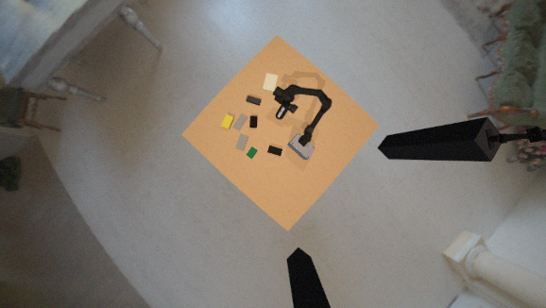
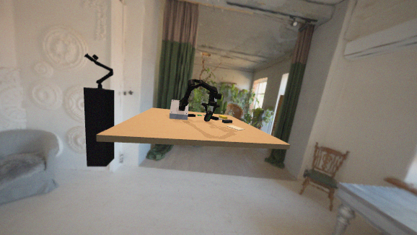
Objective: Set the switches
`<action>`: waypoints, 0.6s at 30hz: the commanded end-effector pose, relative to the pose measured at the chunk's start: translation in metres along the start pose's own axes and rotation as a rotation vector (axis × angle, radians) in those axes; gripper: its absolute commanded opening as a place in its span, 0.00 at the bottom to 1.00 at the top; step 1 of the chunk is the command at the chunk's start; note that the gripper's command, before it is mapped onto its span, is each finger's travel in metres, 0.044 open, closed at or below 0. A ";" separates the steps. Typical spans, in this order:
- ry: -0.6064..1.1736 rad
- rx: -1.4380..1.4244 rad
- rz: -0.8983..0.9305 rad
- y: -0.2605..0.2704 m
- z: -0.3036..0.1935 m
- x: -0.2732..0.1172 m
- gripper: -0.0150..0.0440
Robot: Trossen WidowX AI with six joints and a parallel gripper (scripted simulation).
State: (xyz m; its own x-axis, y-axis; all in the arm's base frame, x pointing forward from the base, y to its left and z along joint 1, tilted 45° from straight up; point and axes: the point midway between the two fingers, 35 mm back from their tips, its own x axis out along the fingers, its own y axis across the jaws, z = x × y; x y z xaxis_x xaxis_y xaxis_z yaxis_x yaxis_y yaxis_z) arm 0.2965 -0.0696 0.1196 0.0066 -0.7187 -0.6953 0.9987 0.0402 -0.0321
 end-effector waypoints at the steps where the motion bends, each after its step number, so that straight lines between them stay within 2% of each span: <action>1: 0.011 -0.001 0.002 0.001 -0.006 -0.003 0.82; 18: 0.012 -0.001 0.002 0.001 -0.019 -0.009 0.82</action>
State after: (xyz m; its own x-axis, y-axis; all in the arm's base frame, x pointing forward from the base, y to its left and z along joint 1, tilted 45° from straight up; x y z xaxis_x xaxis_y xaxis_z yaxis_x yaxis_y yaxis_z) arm 0.2956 -0.0555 0.1156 0.0085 -0.7183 -0.6957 0.9986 0.0424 -0.0315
